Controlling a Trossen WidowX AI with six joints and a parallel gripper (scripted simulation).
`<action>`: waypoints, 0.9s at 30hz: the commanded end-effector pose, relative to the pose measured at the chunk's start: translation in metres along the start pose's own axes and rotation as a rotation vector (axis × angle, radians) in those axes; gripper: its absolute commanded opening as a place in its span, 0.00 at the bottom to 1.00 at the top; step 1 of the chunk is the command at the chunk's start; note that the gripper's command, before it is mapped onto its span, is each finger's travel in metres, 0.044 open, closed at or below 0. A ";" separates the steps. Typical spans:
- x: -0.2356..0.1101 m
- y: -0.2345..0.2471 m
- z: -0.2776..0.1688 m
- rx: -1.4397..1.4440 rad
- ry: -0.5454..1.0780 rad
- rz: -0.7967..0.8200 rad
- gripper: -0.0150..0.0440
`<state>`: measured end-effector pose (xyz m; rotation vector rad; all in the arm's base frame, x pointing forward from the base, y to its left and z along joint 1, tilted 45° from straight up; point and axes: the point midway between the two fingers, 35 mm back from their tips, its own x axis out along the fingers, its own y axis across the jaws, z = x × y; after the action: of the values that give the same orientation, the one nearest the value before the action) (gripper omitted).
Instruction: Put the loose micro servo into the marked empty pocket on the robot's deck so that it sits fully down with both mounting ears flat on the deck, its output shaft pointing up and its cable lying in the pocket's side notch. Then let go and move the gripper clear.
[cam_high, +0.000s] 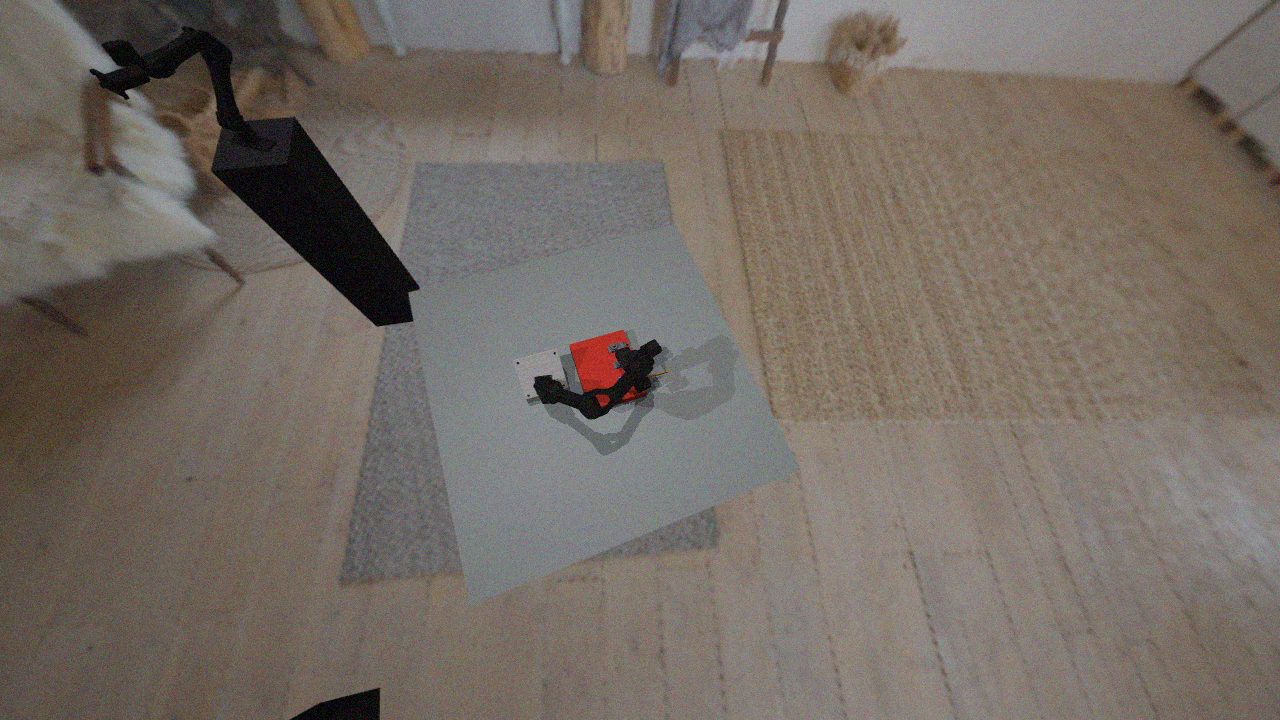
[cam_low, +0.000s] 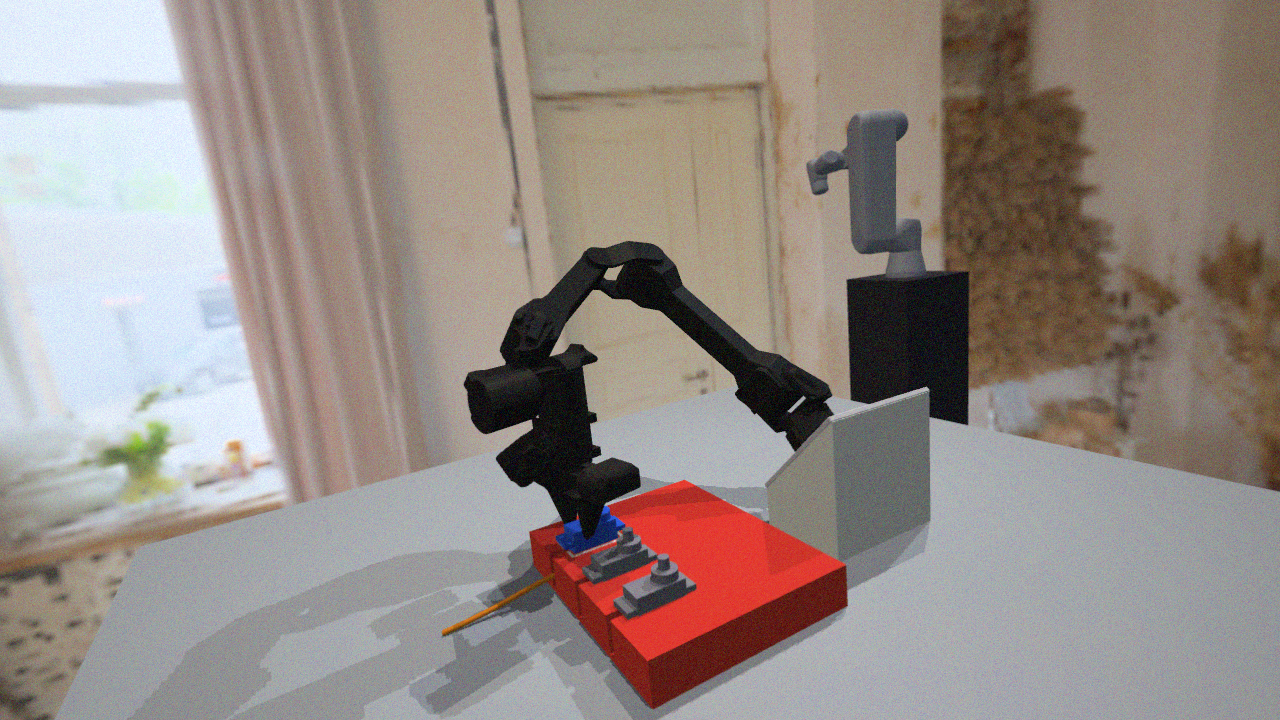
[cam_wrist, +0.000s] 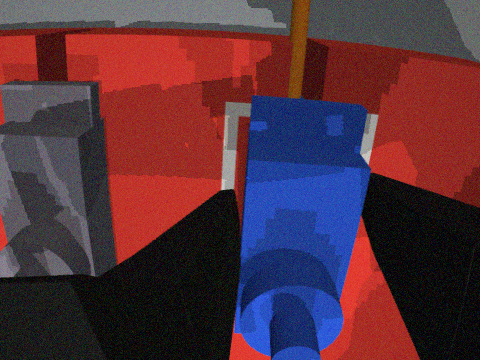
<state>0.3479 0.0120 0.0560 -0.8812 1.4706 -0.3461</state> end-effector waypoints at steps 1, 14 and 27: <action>0.004 0.001 0.001 -0.008 -0.005 -0.001 0.25; 0.008 0.000 0.000 -0.008 -0.005 -0.001 0.57; -0.027 0.000 -0.003 -0.008 -0.005 0.000 0.57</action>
<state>0.3436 0.0212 0.0654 -0.8954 1.4758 -0.3372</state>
